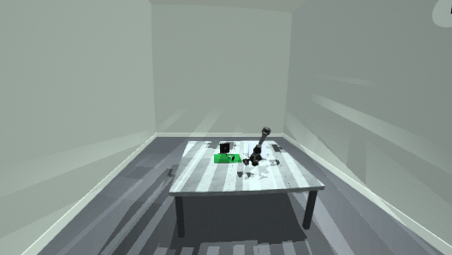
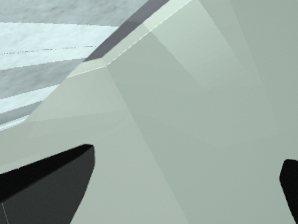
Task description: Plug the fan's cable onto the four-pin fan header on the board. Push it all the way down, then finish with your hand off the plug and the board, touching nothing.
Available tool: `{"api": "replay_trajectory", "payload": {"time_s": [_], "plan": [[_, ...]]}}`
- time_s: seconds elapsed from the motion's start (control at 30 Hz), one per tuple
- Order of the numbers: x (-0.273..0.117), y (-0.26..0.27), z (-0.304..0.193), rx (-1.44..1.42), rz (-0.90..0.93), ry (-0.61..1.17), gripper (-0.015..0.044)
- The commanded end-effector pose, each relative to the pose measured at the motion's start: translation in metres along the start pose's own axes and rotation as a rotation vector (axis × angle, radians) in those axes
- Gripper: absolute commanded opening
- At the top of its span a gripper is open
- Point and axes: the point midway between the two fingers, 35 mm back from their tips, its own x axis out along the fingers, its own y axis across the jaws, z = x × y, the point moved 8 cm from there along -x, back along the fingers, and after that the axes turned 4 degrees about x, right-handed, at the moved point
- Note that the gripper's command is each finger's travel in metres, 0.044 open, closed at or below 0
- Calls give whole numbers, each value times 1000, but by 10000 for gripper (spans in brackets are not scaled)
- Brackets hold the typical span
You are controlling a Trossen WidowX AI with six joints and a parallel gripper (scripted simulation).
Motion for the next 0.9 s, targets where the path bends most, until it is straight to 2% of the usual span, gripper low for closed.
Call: {"api": "replay_trajectory", "payload": {"time_s": [0.0,0.23,0.43,0.57,0.73,0.87], "plan": [[0,0,0,0,0,0,426],[4,8,-16,60,45,44,440],[14,47,-23,275,246,17,440],[15,94,-34,544,489,53,440],[-2,154,-58,958,804,245,440],[-29,192,-79,1295,1013,528,440]]}}
